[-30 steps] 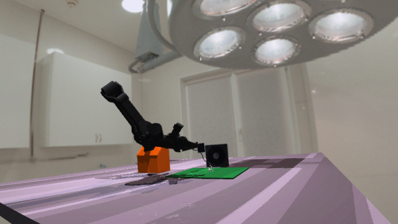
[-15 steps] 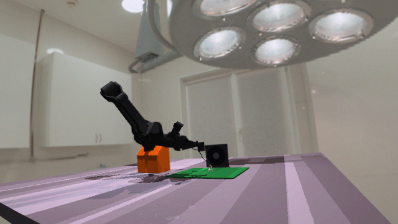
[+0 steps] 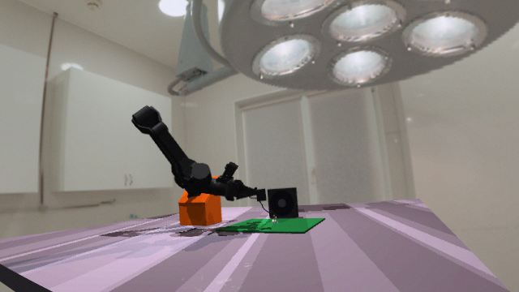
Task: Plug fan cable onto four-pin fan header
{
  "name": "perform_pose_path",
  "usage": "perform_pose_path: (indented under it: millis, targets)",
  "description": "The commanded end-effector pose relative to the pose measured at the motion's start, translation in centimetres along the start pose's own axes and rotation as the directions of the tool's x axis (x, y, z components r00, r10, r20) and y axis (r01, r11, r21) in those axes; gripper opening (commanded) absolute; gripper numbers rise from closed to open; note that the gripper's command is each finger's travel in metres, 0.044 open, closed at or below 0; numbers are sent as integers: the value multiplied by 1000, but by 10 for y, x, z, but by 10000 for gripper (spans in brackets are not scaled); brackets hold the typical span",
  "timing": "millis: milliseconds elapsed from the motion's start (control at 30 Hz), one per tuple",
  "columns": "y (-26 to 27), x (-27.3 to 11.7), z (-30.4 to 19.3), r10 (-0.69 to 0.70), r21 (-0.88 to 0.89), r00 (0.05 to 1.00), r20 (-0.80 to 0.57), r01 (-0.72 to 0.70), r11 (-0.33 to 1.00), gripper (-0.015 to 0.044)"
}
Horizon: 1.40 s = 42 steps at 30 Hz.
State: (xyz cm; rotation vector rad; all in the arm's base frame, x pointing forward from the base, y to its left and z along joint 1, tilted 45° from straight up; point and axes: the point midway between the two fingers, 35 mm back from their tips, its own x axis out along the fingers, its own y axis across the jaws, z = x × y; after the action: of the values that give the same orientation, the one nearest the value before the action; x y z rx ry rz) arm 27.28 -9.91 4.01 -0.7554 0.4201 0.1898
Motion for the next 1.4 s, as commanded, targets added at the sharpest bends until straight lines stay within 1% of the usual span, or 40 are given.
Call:
perform_pose_path:
  millis: [0, 1367]
  targets:
    - [0, 0, -2, 1, -5, 1000, 6, -1, 1000, 0]
    - [-1, 4, -39, 2, -6, 1000, 4, -2, 1000, 0]
